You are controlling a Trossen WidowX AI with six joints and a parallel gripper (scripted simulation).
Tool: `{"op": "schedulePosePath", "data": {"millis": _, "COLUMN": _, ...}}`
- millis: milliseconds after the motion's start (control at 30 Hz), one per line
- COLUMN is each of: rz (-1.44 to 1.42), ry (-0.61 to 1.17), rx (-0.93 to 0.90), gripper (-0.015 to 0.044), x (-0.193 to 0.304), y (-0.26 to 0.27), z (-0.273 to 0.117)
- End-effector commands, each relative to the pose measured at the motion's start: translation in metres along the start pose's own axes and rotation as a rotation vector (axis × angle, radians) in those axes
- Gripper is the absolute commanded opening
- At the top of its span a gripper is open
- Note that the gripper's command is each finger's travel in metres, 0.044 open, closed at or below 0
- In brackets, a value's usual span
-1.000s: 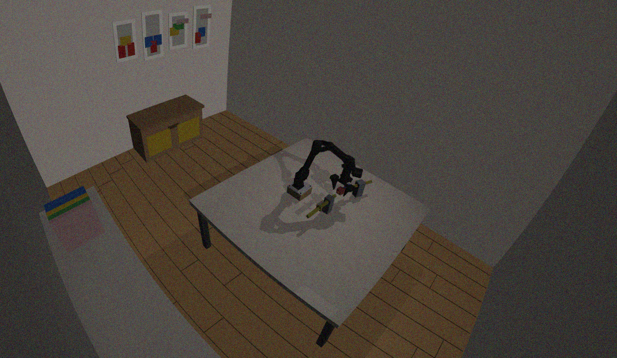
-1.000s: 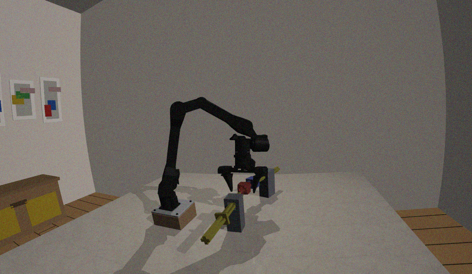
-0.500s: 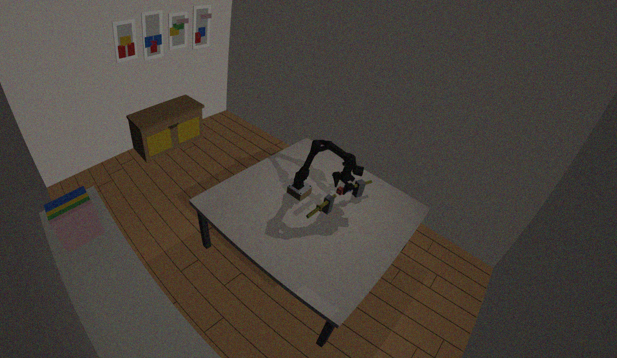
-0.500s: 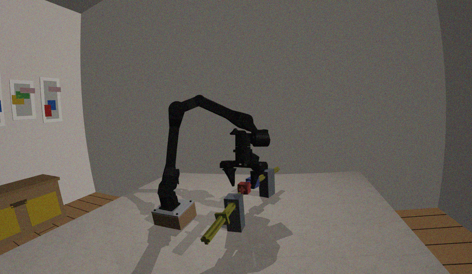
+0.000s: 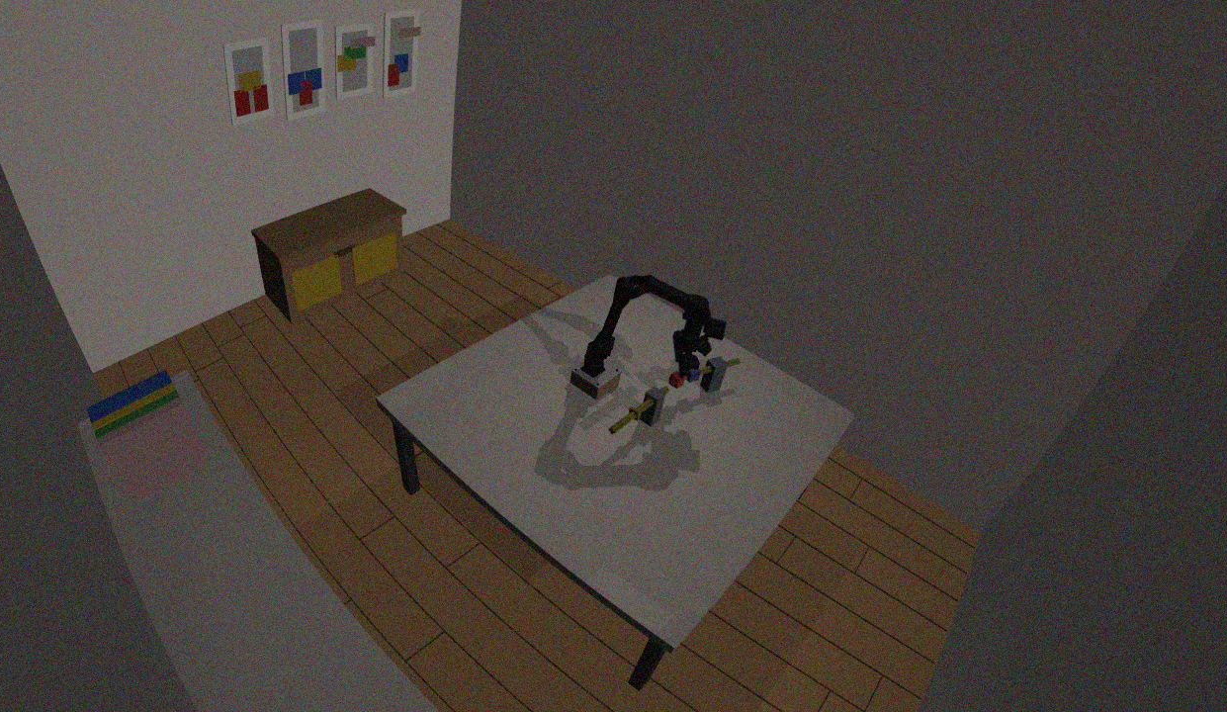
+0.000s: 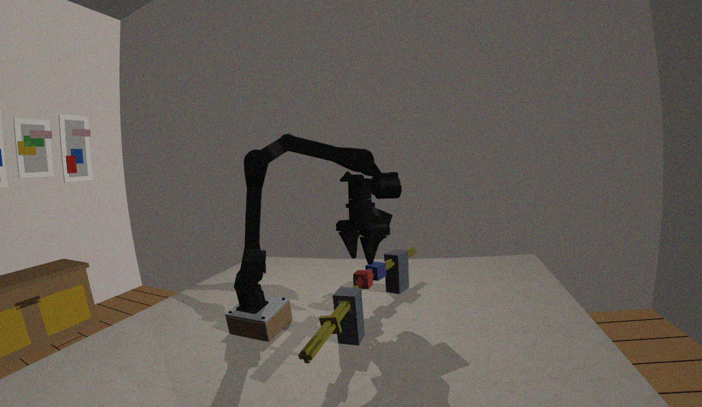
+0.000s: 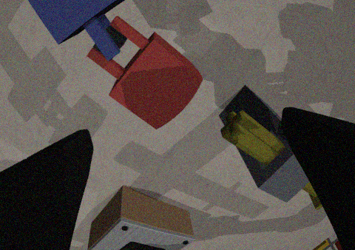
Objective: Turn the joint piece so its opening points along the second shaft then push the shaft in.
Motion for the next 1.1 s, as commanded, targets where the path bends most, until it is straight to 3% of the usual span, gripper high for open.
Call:
{"op": "schedulePosePath", "data": {"millis": 0, "rz": 0.146, "ry": -0.02, "rx": -0.021, "gripper": 0.044, "x": 0.002, "y": -0.003, "z": -0.016}}
{"op": "schedulePosePath", "data": {"millis": 633, "rz": 0.737, "ry": -0.037, "rx": -0.105, "gripper": 0.044, "x": 0.019, "y": -0.012, "z": -0.07}}
{"op": "schedulePosePath", "data": {"millis": 833, "rz": 0.737, "ry": -0.037, "rx": -0.104, "gripper": 0.044, "x": 0.02, "y": -0.014, "z": -0.069}}
{"op": "schedulePosePath", "data": {"millis": 1067, "rz": 0.742, "ry": -0.038, "rx": -0.094, "gripper": 0.044, "x": 0.051, "y": -0.06, "z": -0.029}}
Point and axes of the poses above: the point midway between the two fingers, 35 mm back from their tips, its own z axis out along the fingers, its own y axis across the jaws, x = y × z, the point moved 4 cm from there along -z, back along the fingers, and after that the axes turned 11 degrees about z, right-handed, at the moved point
